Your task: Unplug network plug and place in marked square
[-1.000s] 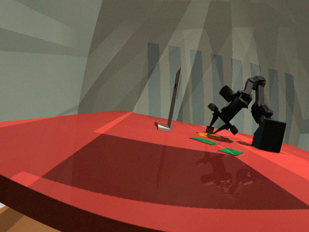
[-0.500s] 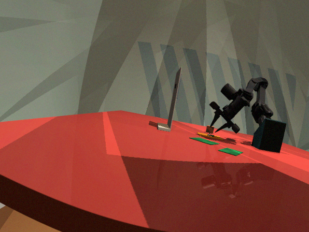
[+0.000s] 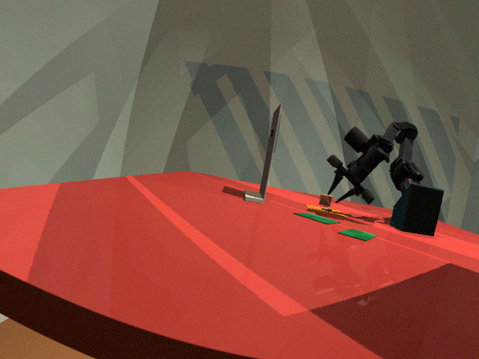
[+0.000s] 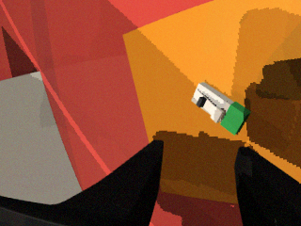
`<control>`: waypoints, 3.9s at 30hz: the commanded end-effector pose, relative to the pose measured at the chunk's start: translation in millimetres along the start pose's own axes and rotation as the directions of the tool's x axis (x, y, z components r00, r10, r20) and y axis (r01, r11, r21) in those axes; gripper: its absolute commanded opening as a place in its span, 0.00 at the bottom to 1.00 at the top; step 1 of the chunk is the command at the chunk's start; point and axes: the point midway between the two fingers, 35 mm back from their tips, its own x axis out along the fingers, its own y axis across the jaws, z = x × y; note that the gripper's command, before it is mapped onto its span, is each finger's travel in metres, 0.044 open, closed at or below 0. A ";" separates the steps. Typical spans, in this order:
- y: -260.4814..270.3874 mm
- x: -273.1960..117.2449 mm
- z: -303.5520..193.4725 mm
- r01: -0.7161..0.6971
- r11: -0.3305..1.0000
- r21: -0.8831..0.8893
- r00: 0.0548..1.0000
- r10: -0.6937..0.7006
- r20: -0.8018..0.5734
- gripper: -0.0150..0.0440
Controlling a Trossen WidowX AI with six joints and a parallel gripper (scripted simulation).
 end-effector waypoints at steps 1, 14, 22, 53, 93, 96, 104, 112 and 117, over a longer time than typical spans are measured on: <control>4.3 -2.7 -0.8 -0.001 1.000 0.011 1.000 0.001 0.000 0.52; 9.0 -9.8 -4.8 0.011 1.000 0.013 1.000 -0.011 -0.008 0.52; 12.0 -14.6 -6.6 0.017 1.000 0.014 1.000 -0.016 -0.011 0.52; 24.6 -36.3 -8.3 0.024 1.000 0.014 1.000 -0.024 -0.012 0.52; 44.2 -69.4 0.4 -0.005 1.000 0.007 1.000 0.005 0.005 0.52; 41.3 -67.5 -0.9 0.005 1.000 -0.003 1.000 -0.005 0.001 0.52; 54.4 -83.3 -3.6 0.006 0.999 -0.037 1.000 -0.007 -0.014 0.52; 67.4 -101.0 -4.7 0.005 0.997 -0.073 1.000 -0.007 -0.025 0.52; 75.3 -112.5 -4.5 0.002 0.996 -0.094 1.000 -0.005 -0.028 0.52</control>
